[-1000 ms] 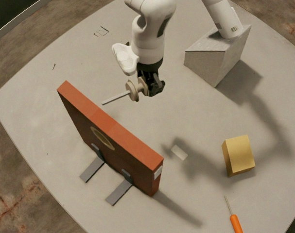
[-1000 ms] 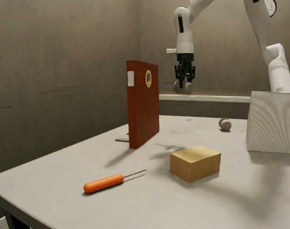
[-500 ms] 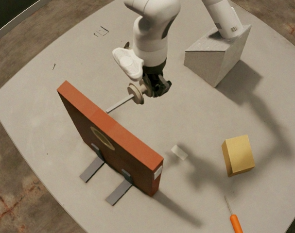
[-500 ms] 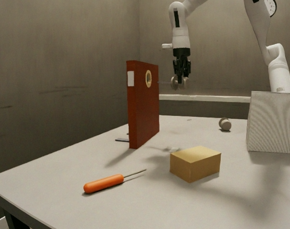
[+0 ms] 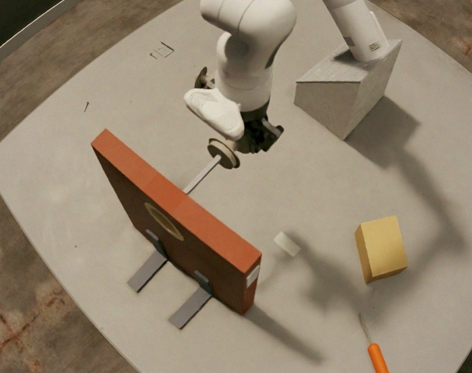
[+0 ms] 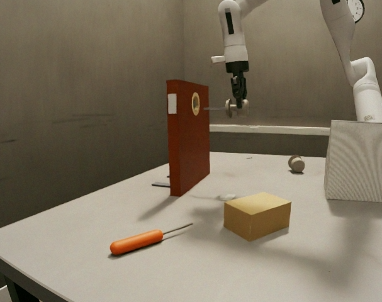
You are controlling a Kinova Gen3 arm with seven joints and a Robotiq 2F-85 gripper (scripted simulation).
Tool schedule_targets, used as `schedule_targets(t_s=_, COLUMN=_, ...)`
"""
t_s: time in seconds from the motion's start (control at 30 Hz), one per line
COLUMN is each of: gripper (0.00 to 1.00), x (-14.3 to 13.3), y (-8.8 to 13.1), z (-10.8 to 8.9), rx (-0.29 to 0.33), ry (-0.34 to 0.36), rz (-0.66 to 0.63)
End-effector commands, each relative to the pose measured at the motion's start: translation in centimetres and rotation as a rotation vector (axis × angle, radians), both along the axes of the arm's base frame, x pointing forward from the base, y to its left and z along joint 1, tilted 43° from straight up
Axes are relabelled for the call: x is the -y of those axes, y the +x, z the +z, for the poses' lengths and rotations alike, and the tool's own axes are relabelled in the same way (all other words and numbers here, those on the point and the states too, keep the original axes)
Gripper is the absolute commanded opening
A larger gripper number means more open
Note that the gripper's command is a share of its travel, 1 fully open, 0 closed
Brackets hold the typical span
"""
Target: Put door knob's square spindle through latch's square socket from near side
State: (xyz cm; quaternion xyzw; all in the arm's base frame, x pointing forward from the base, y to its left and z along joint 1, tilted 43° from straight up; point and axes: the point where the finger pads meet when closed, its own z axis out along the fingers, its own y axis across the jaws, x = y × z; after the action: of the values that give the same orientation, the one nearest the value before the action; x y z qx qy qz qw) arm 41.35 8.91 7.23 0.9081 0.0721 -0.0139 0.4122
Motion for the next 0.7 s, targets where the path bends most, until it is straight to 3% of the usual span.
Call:
schedule_targets(t_s=0.0, gripper=0.63, x=-0.9, y=0.4, z=0.1, rx=-0.002, ry=0.003, rz=0.005)
schedule_targets(t_s=0.17, gripper=0.63, x=-2.2, y=0.5, z=0.3, rx=-0.002, ry=0.003, rz=0.005)
schedule_targets(t_s=0.67, gripper=0.63, x=-2.3, y=0.5, z=0.3, rx=-0.002, ry=0.003, rz=0.005)
